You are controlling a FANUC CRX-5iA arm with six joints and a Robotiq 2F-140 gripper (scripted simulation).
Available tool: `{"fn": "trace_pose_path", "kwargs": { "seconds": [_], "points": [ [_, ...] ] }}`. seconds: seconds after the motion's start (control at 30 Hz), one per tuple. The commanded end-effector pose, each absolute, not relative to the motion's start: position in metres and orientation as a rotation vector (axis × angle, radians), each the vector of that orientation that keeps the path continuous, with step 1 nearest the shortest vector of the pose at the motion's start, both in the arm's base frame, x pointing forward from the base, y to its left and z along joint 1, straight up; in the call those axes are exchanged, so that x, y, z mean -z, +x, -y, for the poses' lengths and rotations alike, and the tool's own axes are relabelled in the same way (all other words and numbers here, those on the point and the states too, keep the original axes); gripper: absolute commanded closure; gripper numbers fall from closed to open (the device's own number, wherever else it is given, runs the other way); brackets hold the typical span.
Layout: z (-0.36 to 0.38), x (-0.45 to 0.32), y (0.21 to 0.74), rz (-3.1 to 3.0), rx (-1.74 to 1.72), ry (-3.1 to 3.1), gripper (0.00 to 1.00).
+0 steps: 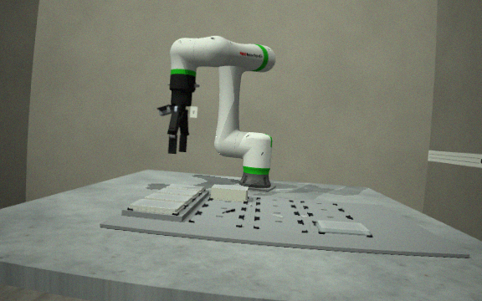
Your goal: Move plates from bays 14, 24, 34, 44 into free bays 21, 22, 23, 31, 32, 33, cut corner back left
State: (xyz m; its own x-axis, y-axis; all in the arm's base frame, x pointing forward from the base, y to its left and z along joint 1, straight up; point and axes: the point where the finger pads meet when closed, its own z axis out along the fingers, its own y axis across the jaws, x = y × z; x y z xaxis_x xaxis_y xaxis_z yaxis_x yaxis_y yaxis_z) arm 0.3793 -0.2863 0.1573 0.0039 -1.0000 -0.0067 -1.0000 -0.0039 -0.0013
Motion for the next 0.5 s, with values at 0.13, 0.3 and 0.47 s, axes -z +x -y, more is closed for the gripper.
{"fn": "trace_pose_path", "kwargs": {
  "seconds": [0.13, 0.3, 0.47],
  "points": [
    [0.287, -0.158, 0.392, -2.213, -0.003, -2.222, 0.00],
    [0.287, -0.158, 0.404, -2.213, -0.003, -2.222, 0.00],
    [0.286, -0.158, 0.424, -2.213, -0.003, -2.222, 0.00]
  ]
}}
